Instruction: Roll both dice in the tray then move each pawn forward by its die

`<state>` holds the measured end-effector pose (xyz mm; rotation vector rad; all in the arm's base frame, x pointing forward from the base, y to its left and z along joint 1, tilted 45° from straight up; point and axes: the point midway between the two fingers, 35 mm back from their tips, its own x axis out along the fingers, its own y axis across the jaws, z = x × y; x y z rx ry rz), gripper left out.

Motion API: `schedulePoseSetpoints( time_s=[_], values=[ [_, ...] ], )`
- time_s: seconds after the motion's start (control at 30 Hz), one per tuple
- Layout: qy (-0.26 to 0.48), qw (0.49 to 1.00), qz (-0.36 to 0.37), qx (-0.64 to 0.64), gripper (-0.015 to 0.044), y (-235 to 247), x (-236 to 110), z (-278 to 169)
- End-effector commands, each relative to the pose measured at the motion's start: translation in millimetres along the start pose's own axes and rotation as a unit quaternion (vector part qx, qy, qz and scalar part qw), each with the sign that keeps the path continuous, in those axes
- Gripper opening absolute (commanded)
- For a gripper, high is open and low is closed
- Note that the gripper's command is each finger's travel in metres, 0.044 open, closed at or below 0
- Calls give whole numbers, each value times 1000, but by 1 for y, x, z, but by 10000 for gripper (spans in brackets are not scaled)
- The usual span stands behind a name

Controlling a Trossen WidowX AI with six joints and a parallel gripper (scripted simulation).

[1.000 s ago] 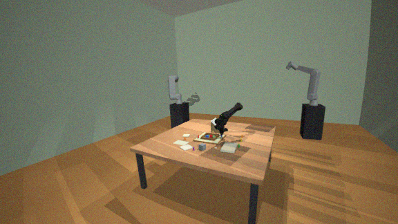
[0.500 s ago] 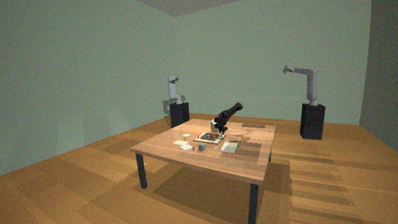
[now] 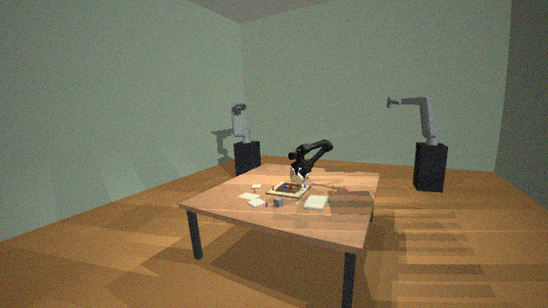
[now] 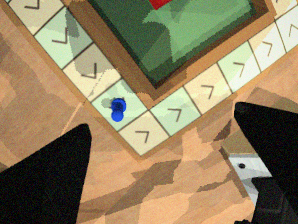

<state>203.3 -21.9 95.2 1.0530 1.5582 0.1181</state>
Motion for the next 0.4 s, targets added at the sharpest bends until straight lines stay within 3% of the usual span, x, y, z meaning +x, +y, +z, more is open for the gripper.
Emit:
schedulePoseSetpoints(
  time_s=[0.0,0.17,0.37],
  values=[
    [7,993,-3,-121,440,-45,-29,9],
    [13,973,12,-231,440,-84,-52,6],
    [13,972,13,-235,440,-85,-53,5]
  ],
)
